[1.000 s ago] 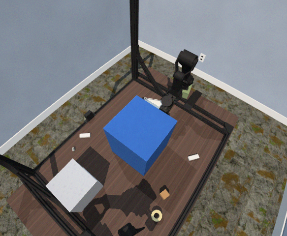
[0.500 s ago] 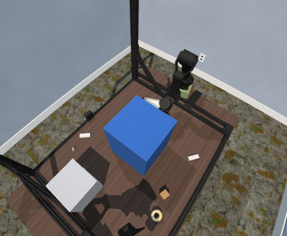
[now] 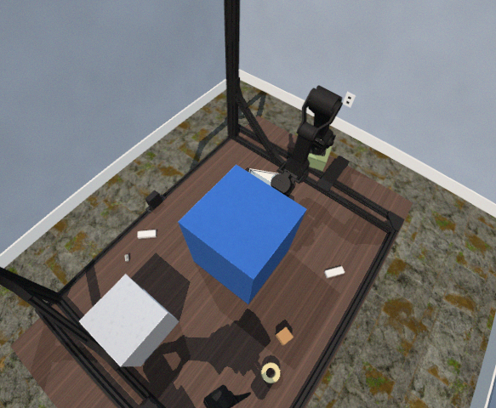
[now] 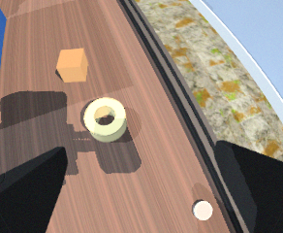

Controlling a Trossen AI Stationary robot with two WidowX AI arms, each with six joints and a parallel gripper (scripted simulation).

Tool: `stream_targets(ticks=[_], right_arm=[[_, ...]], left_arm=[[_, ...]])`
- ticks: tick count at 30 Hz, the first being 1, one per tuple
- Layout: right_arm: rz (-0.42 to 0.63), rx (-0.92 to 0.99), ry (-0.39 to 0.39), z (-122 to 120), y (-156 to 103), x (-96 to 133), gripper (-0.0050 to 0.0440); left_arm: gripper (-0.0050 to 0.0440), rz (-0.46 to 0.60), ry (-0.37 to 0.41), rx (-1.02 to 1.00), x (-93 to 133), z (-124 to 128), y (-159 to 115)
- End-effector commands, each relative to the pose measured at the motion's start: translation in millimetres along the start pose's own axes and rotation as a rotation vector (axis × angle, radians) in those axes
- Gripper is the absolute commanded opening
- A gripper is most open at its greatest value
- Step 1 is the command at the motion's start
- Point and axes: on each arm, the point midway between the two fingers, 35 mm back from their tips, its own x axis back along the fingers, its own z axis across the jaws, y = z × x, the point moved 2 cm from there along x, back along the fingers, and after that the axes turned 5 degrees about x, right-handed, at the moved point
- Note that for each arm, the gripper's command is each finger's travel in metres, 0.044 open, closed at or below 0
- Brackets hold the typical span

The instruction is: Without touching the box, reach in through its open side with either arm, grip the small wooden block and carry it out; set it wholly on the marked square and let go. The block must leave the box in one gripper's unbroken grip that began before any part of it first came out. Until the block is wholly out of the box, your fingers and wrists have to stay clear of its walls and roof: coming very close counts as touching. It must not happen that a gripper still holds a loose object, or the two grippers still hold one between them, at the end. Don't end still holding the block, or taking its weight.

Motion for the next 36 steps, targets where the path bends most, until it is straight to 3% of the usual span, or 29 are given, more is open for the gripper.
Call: stream_targets(ticks=[1, 22, 27, 36], right_arm=[[0.003, 0.003, 0.006, 0.8, -1.2, 0.0, 0.0400], [0.003, 0.003, 0.006, 0.8, -1.2, 0.0, 0.0400], [0.003, 0.003, 0.006, 0.8, -1.2, 0.0, 0.0400], [0.003, 0.003, 0.006, 0.8, -1.2, 0.0, 0.0400]], left_arm=[[0.0400, 0.003, 0.009, -0.001, -5.6, 1.0, 2.3], [0.0400, 0.013, 0.024, -0.008, -24.8, 3.1, 16.2], [0.0280, 0.013, 0.024, -0.008, -24.8, 3.1, 16.2], [0.0240, 0.013, 0.024, -0.008, -24.8, 3.1, 16.2]])
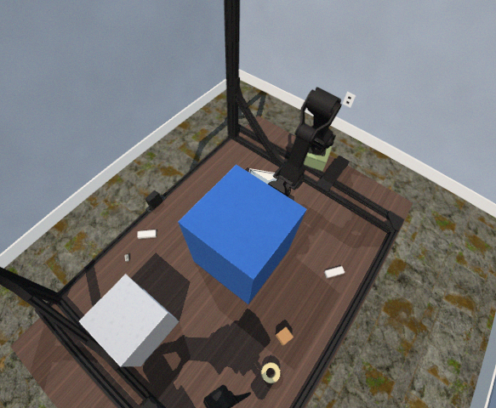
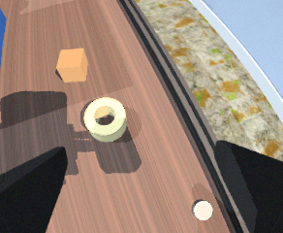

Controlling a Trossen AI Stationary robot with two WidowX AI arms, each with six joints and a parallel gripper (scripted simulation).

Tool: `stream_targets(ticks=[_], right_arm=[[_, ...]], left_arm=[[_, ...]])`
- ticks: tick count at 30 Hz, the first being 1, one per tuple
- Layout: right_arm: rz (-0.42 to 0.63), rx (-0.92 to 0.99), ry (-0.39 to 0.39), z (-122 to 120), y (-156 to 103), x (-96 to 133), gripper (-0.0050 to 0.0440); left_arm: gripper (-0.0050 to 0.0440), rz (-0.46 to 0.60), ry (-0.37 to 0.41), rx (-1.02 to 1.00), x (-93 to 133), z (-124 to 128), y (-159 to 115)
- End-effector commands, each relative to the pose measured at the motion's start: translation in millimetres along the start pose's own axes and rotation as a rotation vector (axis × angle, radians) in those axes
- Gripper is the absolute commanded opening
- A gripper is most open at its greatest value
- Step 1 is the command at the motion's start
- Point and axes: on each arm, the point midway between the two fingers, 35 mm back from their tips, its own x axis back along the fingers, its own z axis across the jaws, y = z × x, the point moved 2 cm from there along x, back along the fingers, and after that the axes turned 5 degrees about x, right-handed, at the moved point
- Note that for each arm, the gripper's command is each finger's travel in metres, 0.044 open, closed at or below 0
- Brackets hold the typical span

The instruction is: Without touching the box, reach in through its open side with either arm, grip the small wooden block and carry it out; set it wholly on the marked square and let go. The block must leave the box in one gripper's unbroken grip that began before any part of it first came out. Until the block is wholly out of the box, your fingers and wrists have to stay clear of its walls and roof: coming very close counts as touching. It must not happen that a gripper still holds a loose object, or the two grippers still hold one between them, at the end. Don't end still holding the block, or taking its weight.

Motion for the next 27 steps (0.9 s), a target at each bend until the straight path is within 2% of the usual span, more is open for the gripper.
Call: stream_targets(ticks=[1, 11, 15, 17, 20, 27], right_arm=[[0.003, 0.003, 0.006, 0.8, -1.1, 0.0, 0.0400], [0.003, 0.003, 0.006, 0.8, -1.1, 0.0, 0.0400], [0.003, 0.003, 0.006, 0.8, -1.1, 0.0, 0.0400], [0.003, 0.003, 0.006, 0.8, -1.1, 0.0, 0.0400], [0.003, 0.003, 0.006, 0.8, -1.1, 0.0, 0.0400], [0.003, 0.003, 0.006, 0.8, -1.1, 0.0, 0.0400]], left_arm=[[0.0233, 0.004, 0.006, -0.005, -0.8, 0.8, -1.1], [0.0167, 0.004, 0.006, -0.005, -0.8, 0.8, -1.1], [0.0071, -0.010, -0.002, 0.005, 6.9, 1.1, -1.6], [0.0071, -0.010, -0.002, 0.005, 6.9, 1.1, -1.6], [0.0000, -0.022, -0.009, 0.013, 16.5, 1.5, -4.0], [0.0000, -0.011, -0.004, 0.009, 41.3, 3.1, -22.5]])
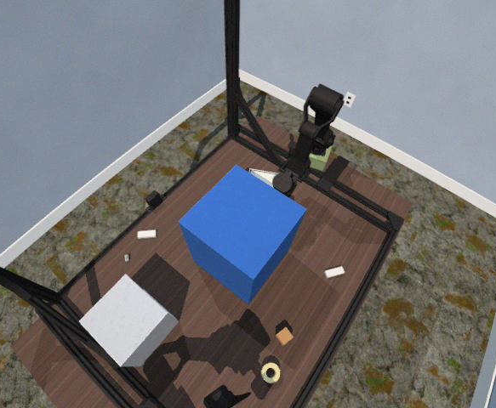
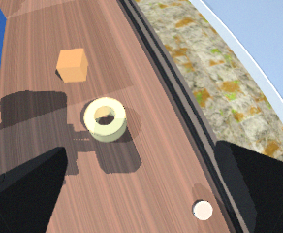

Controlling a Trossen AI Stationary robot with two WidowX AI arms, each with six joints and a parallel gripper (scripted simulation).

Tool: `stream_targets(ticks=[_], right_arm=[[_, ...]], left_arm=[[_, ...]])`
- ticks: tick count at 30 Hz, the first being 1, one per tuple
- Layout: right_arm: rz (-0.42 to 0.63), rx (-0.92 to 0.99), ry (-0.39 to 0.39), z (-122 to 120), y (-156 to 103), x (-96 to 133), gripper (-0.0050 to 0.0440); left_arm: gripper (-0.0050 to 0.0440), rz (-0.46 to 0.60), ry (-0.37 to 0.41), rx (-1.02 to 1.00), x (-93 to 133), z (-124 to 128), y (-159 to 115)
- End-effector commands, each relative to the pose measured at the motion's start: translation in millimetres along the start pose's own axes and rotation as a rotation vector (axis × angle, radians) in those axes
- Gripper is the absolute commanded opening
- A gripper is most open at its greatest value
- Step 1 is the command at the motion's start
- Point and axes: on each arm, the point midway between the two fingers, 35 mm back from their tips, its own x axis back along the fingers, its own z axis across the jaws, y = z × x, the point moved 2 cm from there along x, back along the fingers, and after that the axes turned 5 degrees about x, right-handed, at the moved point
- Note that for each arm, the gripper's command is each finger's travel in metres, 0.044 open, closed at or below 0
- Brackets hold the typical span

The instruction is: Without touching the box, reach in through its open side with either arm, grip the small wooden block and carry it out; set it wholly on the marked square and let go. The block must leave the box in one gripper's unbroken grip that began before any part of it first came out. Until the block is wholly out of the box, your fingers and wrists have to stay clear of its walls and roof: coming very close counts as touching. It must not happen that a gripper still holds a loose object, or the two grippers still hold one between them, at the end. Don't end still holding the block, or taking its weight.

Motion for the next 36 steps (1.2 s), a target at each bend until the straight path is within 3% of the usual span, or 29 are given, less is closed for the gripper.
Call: stream_targets(ticks=[1, 20, 36], right_arm=[[0.003, 0.003, 0.006, 0.8, -1.1, 0.0, 0.0400], [0.003, 0.003, 0.006, 0.8, -1.1, 0.0, 0.0400], [0.003, 0.003, 0.006, 0.8, -1.1, 0.0, 0.0400]], left_arm=[[0.0000, -0.002, -0.004, 0.002, 16.0, 0.2, -7.0], [0.0000, 0.028, 0.007, -0.009, 81.0, 3.1, -46.2], [0.0000, 0.025, 0.007, -0.010, 87.3, 2.3, -35.1]])
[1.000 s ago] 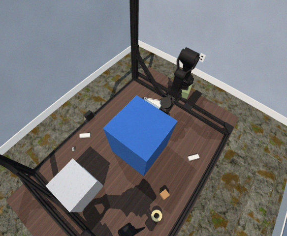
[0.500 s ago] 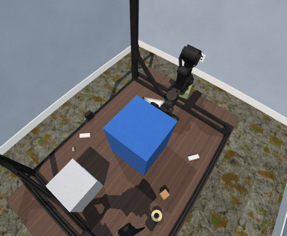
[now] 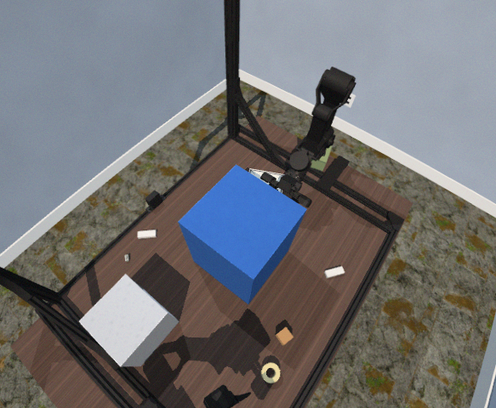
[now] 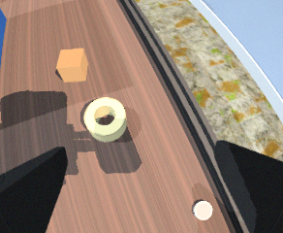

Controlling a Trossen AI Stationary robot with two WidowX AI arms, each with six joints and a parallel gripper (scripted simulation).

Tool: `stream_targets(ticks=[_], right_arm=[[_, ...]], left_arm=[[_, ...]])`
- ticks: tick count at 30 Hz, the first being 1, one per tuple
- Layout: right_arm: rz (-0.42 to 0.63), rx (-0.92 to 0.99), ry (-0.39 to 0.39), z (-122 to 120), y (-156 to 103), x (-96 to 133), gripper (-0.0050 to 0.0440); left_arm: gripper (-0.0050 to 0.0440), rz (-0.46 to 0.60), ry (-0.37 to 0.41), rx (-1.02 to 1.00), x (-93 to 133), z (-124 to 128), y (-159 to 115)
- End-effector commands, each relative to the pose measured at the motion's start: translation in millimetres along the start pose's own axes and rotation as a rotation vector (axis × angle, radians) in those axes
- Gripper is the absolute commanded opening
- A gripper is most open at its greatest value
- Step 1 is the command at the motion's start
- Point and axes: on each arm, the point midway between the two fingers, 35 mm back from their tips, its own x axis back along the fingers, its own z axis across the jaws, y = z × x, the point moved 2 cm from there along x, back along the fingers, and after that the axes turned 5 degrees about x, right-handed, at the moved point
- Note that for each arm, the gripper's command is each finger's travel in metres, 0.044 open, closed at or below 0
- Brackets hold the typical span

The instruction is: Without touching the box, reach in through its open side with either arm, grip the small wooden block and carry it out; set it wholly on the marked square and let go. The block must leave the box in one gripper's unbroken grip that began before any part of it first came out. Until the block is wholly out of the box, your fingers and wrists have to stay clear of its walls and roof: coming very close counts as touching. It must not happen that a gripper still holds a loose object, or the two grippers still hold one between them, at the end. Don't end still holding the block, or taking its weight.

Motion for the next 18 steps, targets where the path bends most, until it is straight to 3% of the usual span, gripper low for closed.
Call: stream_targets(ticks=[1, 18], right_arm=[[0.003, 0.003, 0.006, 0.8, -1.1, 0.0, 0.0400], [0.003, 0.003, 0.006, 0.8, -1.1, 0.0, 0.0400]], left_arm=[[0.0000, -0.007, -0.004, -0.005, 1.9, -0.9, 7.1], [0.0000, -0.013, -0.005, -0.006, 12.5, -2.0, 24.0]])
